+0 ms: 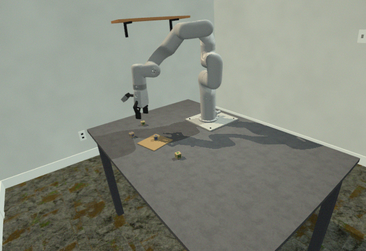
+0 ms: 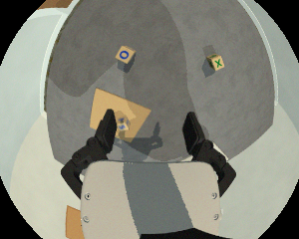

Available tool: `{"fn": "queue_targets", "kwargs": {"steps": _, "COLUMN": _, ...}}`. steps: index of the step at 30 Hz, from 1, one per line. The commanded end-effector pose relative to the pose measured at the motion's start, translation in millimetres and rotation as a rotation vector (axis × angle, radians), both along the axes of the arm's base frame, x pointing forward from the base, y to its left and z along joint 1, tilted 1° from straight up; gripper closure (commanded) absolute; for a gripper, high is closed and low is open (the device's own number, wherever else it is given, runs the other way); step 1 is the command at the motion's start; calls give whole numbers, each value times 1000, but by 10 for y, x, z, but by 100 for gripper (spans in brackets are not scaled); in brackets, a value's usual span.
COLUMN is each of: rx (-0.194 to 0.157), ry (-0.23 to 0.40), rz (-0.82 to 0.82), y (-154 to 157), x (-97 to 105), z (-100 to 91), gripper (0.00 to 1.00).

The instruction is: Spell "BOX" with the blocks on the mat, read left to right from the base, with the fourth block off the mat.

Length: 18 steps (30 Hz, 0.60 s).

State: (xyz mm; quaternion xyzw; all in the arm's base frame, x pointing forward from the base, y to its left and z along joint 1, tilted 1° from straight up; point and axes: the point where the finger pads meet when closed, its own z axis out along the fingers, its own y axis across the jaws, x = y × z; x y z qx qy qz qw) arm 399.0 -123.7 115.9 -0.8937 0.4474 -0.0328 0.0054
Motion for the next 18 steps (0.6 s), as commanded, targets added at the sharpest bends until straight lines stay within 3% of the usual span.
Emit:
{"fn": "queue_targets", "kwargs": {"steps": 1, "rx": 4, "ry": 21, "rz": 137, "y": 499, "x": 27, "z": 155, "gripper": 0}}
{"fn": "queue_targets", "kwargs": {"steps": 9, "rx": 7, "ry": 52, "rz": 309, "y": 1061, "x": -57, "z": 297, "gripper": 0}}
{"fn": "queue_targets", "kwargs": {"steps": 18, "rx": 7, "ry": 61, "rz": 357, "y": 1213, "x": -96, "z": 337, "gripper": 0}}
